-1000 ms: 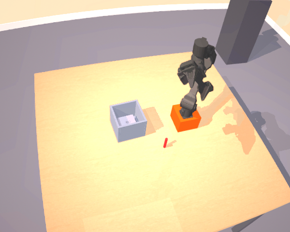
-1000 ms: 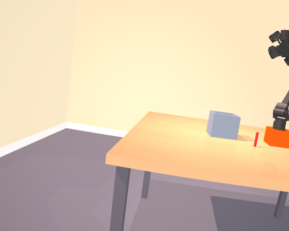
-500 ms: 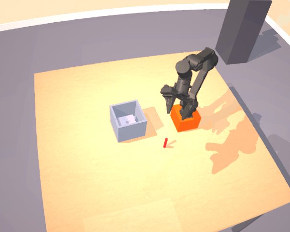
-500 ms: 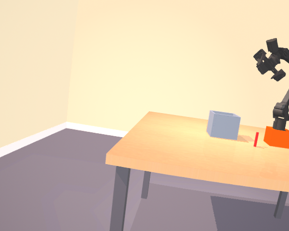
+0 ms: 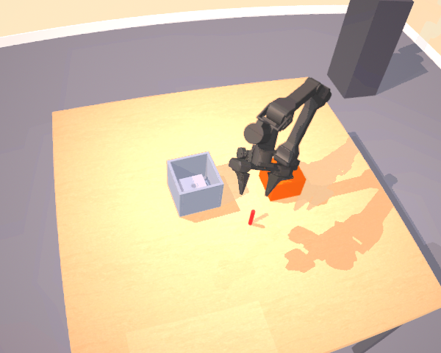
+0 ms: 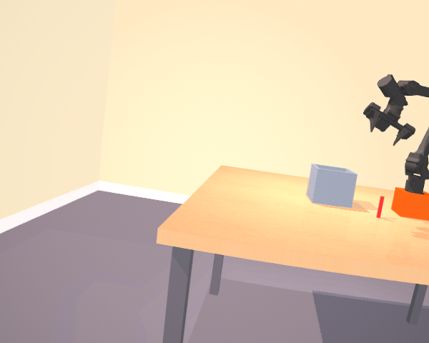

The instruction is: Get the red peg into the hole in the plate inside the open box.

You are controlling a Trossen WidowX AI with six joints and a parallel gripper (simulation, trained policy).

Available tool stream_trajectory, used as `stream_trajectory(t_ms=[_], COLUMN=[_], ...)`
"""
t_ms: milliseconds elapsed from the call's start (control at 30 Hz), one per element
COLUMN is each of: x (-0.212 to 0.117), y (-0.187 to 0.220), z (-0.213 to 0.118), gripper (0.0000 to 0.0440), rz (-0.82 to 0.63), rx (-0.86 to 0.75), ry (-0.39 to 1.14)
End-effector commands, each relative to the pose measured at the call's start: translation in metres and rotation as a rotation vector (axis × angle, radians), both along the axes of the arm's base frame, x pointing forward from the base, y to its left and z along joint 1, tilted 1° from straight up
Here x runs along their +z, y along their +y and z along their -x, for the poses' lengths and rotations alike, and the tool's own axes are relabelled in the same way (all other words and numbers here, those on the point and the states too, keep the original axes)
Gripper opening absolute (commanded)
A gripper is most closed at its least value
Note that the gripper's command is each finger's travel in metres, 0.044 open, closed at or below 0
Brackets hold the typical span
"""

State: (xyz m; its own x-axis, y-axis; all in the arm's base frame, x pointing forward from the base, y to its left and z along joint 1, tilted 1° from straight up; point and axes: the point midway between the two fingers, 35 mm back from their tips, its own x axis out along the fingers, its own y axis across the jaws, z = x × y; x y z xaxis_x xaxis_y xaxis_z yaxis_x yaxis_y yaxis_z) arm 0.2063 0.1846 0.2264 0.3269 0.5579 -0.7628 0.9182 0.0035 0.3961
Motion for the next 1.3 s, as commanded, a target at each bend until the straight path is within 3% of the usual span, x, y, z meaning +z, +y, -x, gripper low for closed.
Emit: stream_trajectory(t_ms=[0,667,1267], x=[-0.022,-0.118,-0.165], y=[-0.006,-0.036,-0.054], z=[0.002,0.036,0.056], gripper=[0.0440,0.0440,0.0434], rz=[0.056,0.367,0.602], rx=[-0.007,0.034,0.146], ry=[0.059,0.361,0.443])
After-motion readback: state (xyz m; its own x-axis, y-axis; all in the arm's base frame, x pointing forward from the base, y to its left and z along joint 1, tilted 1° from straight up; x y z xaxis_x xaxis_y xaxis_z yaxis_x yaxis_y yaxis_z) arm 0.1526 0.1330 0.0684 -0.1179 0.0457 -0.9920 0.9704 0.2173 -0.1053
